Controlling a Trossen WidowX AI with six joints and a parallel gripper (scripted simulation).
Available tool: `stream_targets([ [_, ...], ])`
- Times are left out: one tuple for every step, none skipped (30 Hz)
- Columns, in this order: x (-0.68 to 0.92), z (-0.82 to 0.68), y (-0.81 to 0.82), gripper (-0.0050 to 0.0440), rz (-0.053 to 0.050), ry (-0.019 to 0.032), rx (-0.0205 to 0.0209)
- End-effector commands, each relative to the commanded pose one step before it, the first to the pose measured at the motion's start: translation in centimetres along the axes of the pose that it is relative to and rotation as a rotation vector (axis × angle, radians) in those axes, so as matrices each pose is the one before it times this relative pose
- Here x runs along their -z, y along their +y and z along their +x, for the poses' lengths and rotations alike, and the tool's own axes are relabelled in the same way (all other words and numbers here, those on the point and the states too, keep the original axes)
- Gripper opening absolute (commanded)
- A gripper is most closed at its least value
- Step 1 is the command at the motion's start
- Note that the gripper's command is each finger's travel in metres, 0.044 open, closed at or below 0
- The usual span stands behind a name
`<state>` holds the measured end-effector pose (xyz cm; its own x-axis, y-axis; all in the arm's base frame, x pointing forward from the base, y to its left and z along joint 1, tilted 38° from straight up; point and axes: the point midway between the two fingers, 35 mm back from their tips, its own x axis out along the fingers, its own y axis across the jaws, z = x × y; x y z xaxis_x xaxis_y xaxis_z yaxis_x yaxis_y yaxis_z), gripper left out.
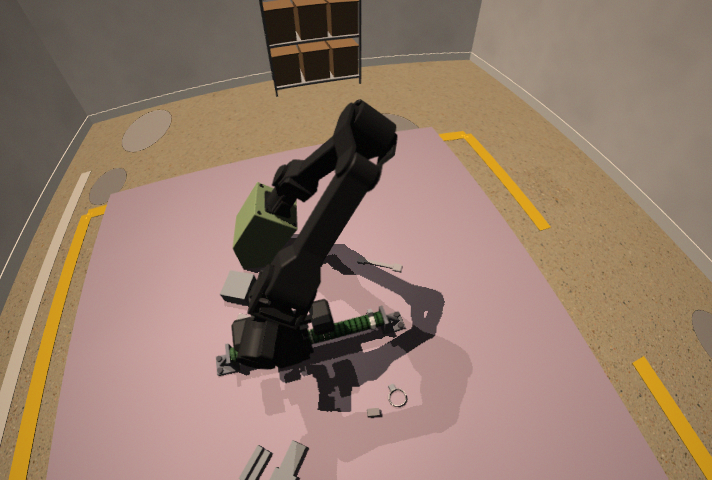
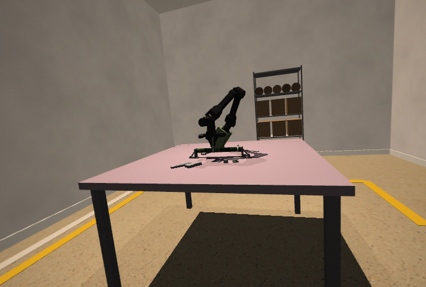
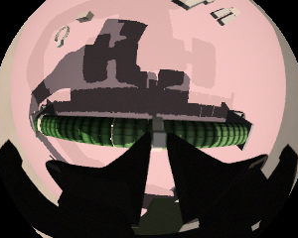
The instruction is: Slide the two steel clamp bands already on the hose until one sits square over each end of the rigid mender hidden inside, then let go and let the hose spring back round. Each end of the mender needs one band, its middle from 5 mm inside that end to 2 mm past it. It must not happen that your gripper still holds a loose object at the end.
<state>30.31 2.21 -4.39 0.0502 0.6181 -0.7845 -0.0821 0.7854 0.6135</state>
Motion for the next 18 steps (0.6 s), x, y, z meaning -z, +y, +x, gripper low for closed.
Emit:
stream_targets([
  [-0.008, -0.012, 0.031, 0.0090, -0.0008, -0.00052, 0.00014],
  [0.000, 0.000, 0.000, 0.0090, 0.0000, 0.00000, 0.00000],
  [0.000, 0.000, 0.000, 0.0090, 0.0000, 0.00000, 0.00000],
  [0.000, 0.000, 0.000, 0.0090, 0.0000, 0.00000, 0.00000],
  [0.000, 0.000, 0.000, 0.0090, 0.0000, 0.00000, 0.00000],
  [0.000, 0.000, 0.000, 0.0090, 0.0000, 0.00000, 0.00000],
  [0.000, 0.000, 0.000, 0.0090, 0.0000, 0.00000, 0.00000],
  [0.000, 0.000, 0.000, 0.0090, 0.0000, 0.00000, 0.00000],
  [0.000, 0.000, 0.000, 0.0090, 0.0000, 0.00000, 0.00000],
  [0.000, 0.000, 0.000, 0.0090, 0.0000, 0.00000, 0.00000],
  [0.000, 0.000, 0.000, 0.0090, 0.0000, 0.00000, 0.00000],
  [-0.022, -0.269, -0.013, 0.0090, 0.0001, 0.00003, 0.00020],
  [-0.040, -0.580, -0.024, 0.0090, 0.0001, 0.00008, 0.00035],
  [-0.033, -0.725, -0.020, 0.0090, 0.0001, 0.00009, 0.00028],
  [-0.018, -0.940, -0.010, 0.0090, 0.0002, 0.00011, 0.00011],
  [0.018, -1.193, 0.013, 0.0090, 0.0002, 0.00012, -0.00026],
  [0.046, -0.953, 0.032, 0.0090, 0.0001, 0.00006, -0.00051],
  [0.022, -0.328, 0.016, 0.0090, 0.0000, 0.00001, -0.00024],
])
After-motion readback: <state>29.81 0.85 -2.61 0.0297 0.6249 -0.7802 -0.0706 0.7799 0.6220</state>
